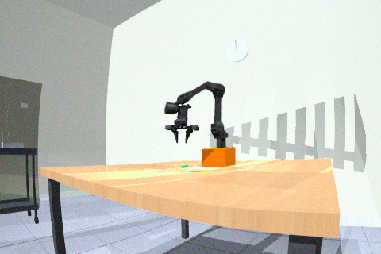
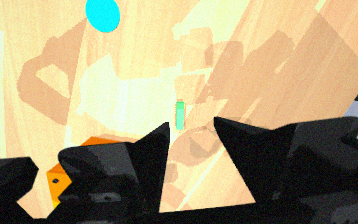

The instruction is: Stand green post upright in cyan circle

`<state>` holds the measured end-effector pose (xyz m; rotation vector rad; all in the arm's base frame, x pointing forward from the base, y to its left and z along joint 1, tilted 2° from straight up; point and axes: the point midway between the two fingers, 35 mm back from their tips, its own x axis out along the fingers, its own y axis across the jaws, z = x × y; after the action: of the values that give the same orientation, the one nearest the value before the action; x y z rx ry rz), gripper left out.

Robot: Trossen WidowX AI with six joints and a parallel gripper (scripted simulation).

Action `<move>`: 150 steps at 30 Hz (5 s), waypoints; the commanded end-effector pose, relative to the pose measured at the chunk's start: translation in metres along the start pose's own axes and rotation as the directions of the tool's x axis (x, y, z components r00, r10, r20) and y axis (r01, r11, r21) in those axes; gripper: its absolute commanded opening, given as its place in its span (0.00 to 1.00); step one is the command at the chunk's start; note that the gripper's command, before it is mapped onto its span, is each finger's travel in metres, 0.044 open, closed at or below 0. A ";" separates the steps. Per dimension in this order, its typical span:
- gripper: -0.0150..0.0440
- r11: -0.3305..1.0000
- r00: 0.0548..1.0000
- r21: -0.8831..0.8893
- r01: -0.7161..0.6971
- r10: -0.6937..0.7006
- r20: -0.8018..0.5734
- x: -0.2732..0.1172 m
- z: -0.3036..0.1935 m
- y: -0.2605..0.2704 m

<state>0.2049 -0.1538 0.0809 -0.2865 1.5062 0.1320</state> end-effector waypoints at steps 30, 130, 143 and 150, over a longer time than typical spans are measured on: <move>0.51 0.988 0.998 0.140 -0.060 0.061 -0.009 0.134 -0.024 0.009; 0.29 0.977 0.997 -0.199 -0.070 0.074 0.012 -0.004 0.100 0.047; 0.29 0.954 0.997 -0.293 -0.071 0.079 0.016 -0.009 0.132 0.074; 0.29 0.938 0.997 -0.339 -0.068 0.077 0.014 -0.011 0.147 0.089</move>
<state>0.3160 -0.0380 0.0886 -0.4826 1.4629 0.4395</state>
